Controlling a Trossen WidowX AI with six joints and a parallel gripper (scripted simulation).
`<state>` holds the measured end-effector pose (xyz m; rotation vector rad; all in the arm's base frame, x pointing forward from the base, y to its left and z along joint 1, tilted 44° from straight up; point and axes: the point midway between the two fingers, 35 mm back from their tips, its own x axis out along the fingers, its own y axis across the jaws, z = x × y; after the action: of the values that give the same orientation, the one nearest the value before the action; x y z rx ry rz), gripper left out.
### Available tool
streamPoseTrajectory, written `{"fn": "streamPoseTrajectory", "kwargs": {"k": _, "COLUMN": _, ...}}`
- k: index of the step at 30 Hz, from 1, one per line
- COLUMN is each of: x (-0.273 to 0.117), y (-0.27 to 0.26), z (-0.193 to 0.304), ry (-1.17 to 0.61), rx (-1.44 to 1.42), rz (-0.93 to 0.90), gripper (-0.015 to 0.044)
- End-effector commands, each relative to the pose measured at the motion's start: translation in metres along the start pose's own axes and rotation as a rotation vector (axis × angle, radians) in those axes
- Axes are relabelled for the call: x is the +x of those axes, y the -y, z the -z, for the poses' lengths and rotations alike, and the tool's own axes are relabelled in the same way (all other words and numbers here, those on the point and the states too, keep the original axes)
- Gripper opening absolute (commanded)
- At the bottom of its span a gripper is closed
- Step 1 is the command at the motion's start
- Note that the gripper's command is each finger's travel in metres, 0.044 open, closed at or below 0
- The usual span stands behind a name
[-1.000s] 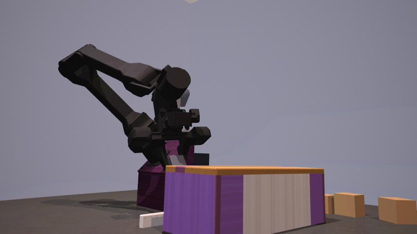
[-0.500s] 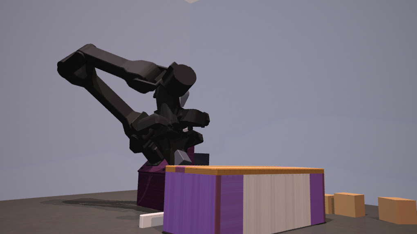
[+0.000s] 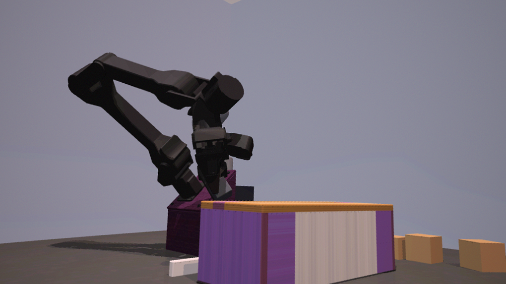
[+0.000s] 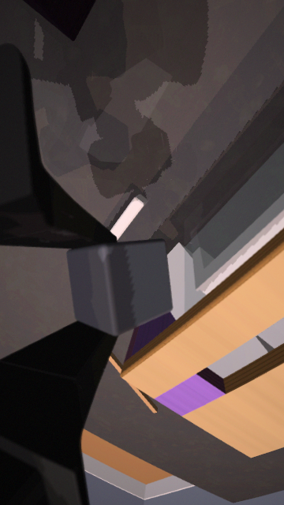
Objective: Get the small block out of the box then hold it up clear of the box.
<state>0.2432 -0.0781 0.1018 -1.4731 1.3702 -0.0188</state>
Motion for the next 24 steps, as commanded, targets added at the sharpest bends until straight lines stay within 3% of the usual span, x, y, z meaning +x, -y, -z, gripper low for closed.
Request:
{"fn": "streamPoseTrajectory", "kwargs": {"k": 1, "x": -0.004, "y": 0.000, "z": -0.001, "ry": -0.008, "rx": -0.189, "rz": 0.012, "gripper": 0.0000}}
{"fn": "streamPoseTrajectory", "kwargs": {"k": 24, "x": -0.023, "y": -0.002, "z": -0.006, "ry": -0.066, "rx": -1.121, "rz": 0.054, "gripper": 0.0000}}
